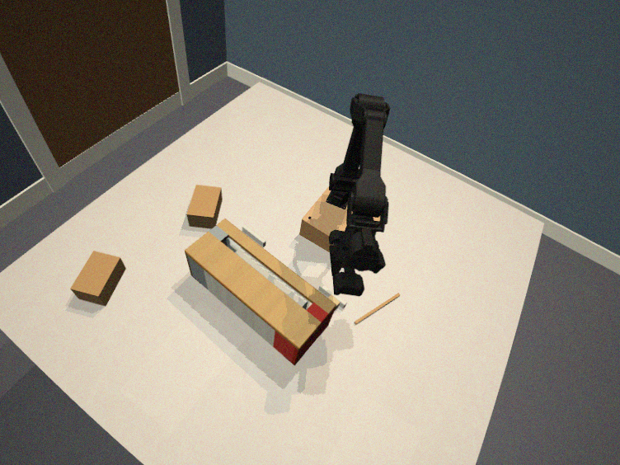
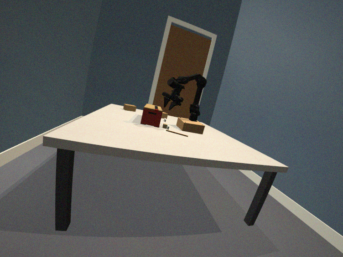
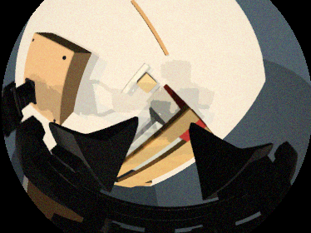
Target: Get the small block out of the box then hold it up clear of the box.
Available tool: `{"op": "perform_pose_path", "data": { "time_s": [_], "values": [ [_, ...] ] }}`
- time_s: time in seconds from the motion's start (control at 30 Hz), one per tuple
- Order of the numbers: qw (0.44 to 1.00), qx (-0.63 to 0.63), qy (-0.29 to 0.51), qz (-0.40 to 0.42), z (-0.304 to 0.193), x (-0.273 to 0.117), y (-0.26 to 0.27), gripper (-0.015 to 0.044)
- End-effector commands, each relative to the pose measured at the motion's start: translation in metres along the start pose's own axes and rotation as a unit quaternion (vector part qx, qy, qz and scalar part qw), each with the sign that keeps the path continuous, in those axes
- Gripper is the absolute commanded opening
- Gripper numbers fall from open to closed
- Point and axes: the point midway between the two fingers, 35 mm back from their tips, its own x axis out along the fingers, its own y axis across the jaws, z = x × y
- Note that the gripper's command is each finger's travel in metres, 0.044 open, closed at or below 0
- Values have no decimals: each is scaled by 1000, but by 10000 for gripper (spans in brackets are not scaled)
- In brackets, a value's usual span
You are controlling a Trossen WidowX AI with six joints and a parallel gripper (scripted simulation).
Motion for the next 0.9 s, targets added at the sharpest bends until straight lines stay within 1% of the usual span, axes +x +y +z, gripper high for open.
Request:
{"op": "perform_pose_path", "data": {
  "time_s": [0.0,0.63,0.7,0.8,0.87],
  "values": [
    [899,-432,65,-9,6,-11,0,285],
    [894,-442,67,-9,7,-9,0,285],
    [894,-442,67,-9,10,12,2,285],
    [894,-442,67,-9,16,60,15,285],
    [894,-442,66,-8,19,77,23,285]
  ]
}}
